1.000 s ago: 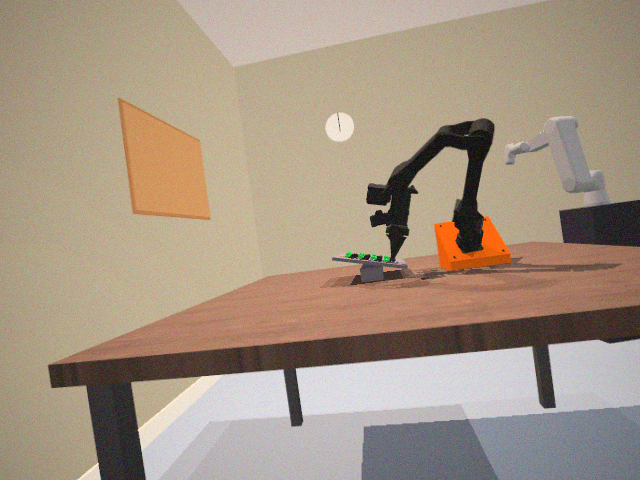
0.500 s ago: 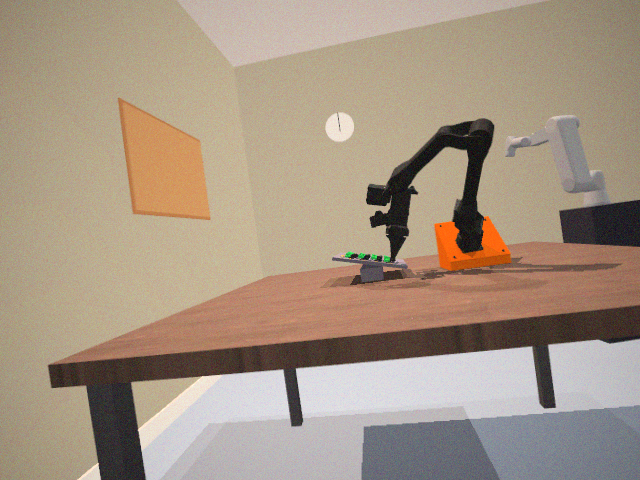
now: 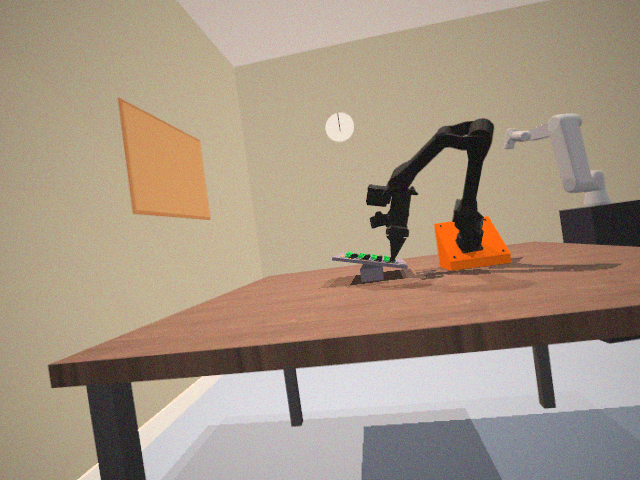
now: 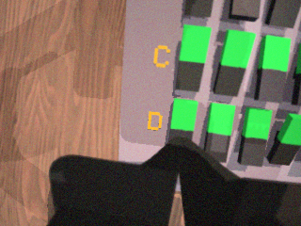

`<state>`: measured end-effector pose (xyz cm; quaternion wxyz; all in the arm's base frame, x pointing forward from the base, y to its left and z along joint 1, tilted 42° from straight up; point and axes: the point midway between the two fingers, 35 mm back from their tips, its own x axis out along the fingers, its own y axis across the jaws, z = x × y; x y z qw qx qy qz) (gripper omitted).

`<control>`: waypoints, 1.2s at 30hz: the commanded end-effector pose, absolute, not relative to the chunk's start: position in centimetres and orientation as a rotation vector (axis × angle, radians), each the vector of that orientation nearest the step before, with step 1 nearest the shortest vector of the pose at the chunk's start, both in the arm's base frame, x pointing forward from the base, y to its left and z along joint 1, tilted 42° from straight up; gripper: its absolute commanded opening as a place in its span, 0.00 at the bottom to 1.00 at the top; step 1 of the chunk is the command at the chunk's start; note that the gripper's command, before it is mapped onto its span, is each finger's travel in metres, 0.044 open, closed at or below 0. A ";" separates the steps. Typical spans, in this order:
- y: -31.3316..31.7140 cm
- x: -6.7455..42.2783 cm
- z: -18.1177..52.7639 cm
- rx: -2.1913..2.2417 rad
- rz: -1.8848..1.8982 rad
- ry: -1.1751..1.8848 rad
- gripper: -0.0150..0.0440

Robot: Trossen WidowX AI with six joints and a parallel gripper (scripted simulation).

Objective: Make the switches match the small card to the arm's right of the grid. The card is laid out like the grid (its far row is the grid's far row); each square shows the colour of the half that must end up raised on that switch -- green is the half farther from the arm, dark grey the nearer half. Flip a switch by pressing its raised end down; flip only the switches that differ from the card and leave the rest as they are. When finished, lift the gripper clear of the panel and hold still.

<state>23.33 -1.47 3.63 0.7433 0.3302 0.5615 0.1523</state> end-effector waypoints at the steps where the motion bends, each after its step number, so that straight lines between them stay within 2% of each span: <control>1: -1.4 23.3 3.5 0.730 0.335 1.230 0.25; 14: -1.2 23.4 3.4 0.730 0.335 1.230 0.25; 22: -5.3 21.5 8.2 0.726 0.343 1.257 0.25; 28: -5.4 21.5 8.1 0.726 0.343 1.258 0.25; 36: -8.6 20.8 5.2 0.724 0.342 1.257 0.25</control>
